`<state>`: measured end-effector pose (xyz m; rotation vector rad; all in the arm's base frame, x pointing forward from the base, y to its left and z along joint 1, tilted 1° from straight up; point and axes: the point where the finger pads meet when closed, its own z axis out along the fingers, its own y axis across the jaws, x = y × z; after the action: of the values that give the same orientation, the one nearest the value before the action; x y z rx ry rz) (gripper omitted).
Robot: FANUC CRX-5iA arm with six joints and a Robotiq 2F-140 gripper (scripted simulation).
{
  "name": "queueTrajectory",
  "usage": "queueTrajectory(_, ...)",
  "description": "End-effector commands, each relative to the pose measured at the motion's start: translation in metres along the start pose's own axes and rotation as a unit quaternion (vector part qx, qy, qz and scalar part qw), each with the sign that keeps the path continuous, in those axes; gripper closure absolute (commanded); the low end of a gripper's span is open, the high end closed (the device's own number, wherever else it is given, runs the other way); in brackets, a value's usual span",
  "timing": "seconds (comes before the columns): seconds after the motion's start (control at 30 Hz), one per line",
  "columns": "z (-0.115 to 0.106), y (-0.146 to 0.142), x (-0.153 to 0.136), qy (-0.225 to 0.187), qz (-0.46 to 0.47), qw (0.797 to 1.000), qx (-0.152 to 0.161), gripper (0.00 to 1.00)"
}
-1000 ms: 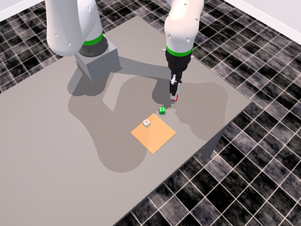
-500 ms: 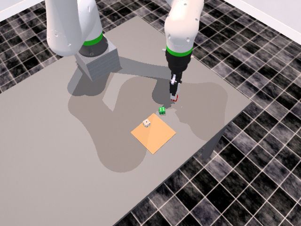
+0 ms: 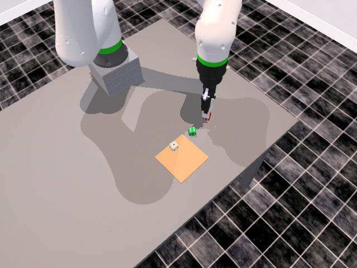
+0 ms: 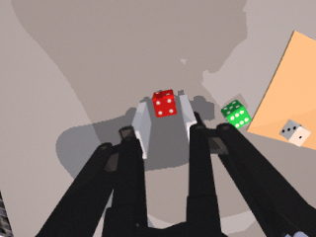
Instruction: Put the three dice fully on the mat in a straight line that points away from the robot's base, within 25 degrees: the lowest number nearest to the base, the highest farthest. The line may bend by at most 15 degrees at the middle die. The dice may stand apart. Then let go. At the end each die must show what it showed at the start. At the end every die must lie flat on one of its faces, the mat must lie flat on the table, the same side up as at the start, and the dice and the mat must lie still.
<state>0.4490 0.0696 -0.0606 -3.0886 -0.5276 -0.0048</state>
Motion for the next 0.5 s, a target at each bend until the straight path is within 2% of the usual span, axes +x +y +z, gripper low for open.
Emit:
queueTrajectory(0.0, 0.0, 0.0, 0.0, 0.0, 0.0, 1.0, 0.0, 0.75)
queueTrajectory(0.47, 0.012, 0.0, 0.0, 0.0, 0.0, 1.0, 0.0, 0.75)
